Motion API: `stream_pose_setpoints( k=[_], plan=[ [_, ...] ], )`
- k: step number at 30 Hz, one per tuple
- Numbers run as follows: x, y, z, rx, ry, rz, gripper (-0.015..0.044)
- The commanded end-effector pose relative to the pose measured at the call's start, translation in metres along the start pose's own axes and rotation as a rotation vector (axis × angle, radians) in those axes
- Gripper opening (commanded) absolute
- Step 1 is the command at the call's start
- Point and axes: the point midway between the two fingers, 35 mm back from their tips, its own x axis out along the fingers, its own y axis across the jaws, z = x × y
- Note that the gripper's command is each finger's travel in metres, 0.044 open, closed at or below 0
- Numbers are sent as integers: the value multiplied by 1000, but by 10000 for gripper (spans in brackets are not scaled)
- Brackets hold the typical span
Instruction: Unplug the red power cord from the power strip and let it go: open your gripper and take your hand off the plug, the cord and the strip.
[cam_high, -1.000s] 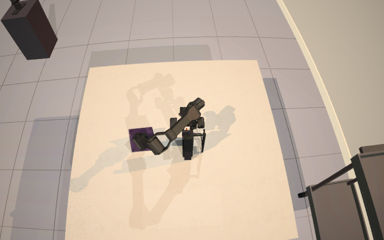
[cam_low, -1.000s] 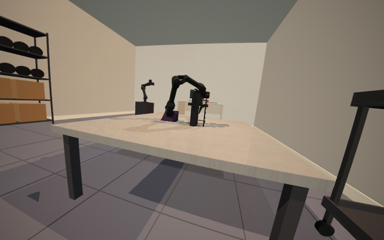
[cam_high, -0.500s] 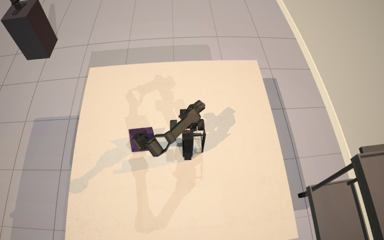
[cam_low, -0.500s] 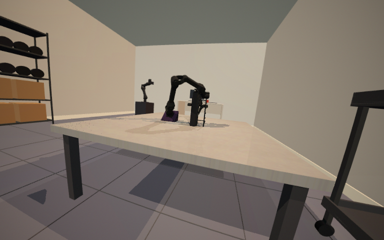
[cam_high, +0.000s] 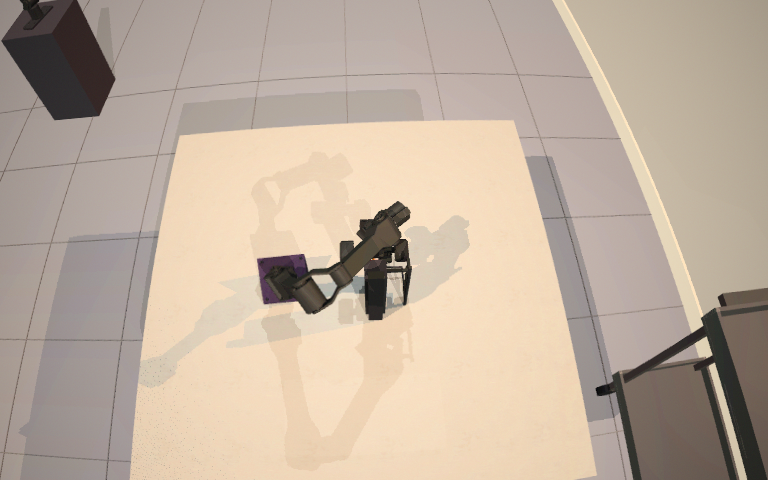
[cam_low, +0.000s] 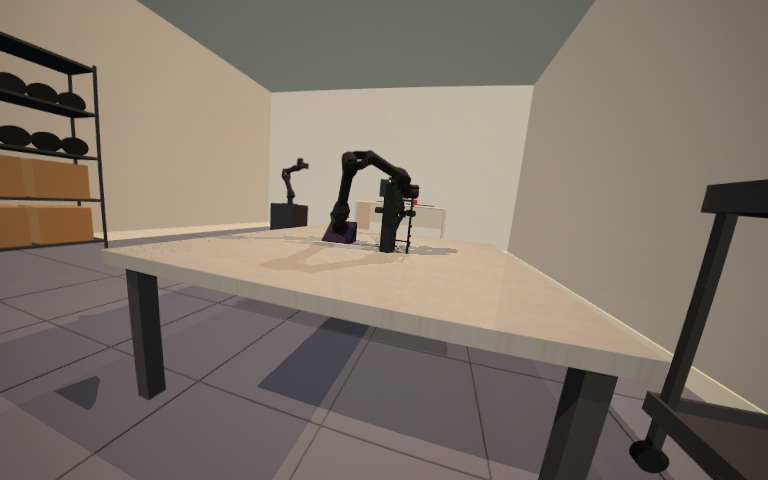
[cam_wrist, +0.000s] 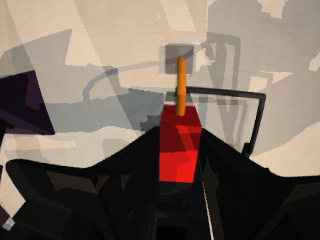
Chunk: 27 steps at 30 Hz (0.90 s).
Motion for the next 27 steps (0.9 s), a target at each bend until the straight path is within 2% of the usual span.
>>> stream_pose_setpoints(
  k=[1, 27],
  plan=[
    [-1, 0, 0, 3, 0, 0, 0],
    [-3, -2, 39, 1, -4, -2, 0]
  ],
)
